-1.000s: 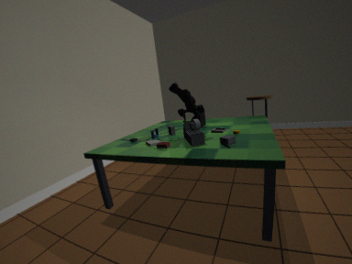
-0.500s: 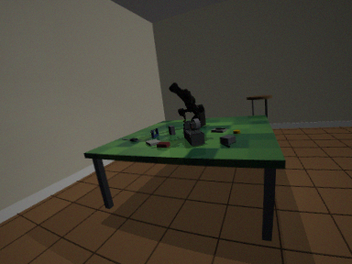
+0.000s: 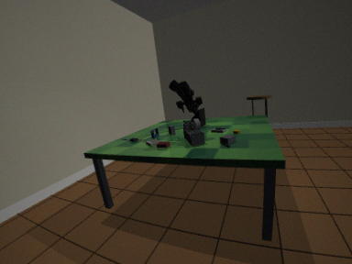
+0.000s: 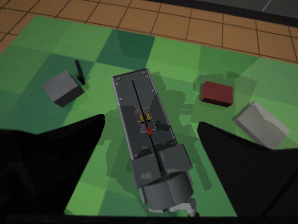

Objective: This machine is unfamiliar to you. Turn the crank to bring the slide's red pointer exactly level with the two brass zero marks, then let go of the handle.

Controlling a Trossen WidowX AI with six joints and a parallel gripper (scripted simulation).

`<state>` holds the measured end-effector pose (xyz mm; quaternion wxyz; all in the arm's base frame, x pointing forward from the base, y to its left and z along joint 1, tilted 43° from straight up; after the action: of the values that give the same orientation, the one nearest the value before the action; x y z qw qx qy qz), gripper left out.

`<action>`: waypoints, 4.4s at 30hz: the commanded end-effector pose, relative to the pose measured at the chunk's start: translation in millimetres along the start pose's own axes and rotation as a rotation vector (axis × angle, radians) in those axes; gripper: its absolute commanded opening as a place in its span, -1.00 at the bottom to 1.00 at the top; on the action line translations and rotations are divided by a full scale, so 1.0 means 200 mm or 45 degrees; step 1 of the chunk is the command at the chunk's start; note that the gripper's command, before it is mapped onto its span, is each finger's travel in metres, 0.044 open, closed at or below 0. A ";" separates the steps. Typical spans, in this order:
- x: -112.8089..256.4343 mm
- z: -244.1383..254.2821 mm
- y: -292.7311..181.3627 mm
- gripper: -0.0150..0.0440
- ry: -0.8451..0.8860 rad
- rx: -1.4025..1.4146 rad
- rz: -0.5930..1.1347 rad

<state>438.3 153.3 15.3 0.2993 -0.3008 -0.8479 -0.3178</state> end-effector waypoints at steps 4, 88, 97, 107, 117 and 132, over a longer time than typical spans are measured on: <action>0.10 -0.13 -0.10 1.00 0.064 0.110 0.020; -0.02 -0.35 -0.79 0.20 0.226 0.412 -0.013; -0.02 -0.35 -0.79 -0.49 0.226 0.412 -0.013; -0.02 -0.36 -0.79 -0.49 0.226 0.412 -0.013; -0.05 -0.40 -0.81 -0.49 0.226 0.413 -0.013; -0.10 -0.41 -0.85 -0.49 0.225 0.413 -0.012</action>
<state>356.8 -10.3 -4.2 0.4181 -0.2083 -0.8607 -0.2024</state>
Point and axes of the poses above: the point midway between the two fingers, 35 mm back from their tips, its own x axis back along the fingers, its own z axis across the jaws, y = z × x, the point moved 3 cm from there along x, back along the fingers, and after that the axes turned 6 degrees about x, right-handed, at the moved point
